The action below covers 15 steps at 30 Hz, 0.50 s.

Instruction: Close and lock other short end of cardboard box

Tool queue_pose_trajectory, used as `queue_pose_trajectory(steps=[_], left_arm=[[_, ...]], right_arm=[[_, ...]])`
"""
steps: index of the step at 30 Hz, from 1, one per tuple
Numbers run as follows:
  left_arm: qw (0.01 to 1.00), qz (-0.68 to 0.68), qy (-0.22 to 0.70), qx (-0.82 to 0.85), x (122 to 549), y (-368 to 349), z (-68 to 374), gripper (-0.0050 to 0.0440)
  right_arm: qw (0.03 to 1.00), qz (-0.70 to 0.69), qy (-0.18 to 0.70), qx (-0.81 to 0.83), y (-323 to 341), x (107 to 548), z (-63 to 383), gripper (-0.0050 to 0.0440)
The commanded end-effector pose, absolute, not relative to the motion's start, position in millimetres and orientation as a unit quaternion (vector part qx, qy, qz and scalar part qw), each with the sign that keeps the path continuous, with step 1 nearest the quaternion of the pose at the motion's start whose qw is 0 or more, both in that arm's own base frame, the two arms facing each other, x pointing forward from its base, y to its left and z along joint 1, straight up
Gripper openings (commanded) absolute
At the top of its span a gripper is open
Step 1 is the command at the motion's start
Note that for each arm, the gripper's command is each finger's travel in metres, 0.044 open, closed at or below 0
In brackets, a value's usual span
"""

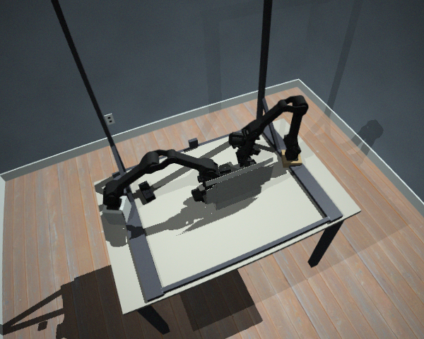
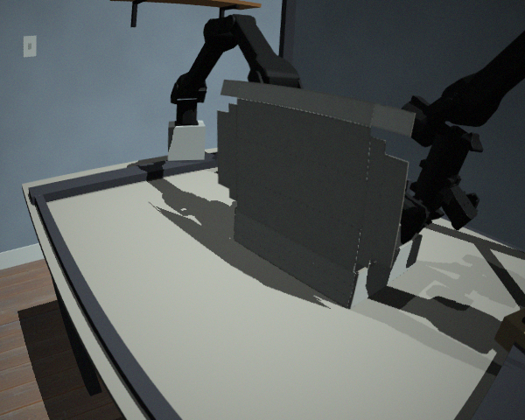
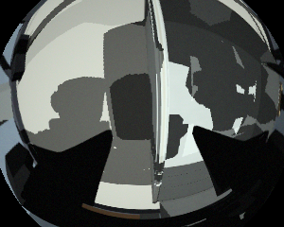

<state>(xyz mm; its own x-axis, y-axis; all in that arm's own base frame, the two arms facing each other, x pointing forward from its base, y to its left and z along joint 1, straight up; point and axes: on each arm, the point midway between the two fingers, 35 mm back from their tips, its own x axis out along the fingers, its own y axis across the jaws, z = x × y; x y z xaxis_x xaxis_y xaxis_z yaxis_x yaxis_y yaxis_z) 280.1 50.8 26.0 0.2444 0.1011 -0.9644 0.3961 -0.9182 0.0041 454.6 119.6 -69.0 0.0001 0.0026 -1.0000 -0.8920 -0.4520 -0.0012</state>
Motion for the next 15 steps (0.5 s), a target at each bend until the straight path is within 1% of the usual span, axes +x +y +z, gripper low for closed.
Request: queue_pose_trajectory(steps=[1,10,12,15], left_arm=[[0.126,-0.587,0.159,0.784,283,51,31,0.0063],[0.126,-0.587,0.159,0.784,283,51,31,0.0063],[0.126,-0.587,0.159,0.784,283,51,31,0.0063],[0.126,-0.587,0.159,0.784,283,51,31,0.0063]], right_arm=[[0.38,0.593,0.358,-0.613,121,462,-53,0.0439],[0.38,0.593,0.358,-0.613,121,463,-51,0.0439],[0.38,0.593,0.358,-0.613,121,463,-40,0.0439],[0.38,0.593,0.358,-0.613,121,462,-8,0.0439]])
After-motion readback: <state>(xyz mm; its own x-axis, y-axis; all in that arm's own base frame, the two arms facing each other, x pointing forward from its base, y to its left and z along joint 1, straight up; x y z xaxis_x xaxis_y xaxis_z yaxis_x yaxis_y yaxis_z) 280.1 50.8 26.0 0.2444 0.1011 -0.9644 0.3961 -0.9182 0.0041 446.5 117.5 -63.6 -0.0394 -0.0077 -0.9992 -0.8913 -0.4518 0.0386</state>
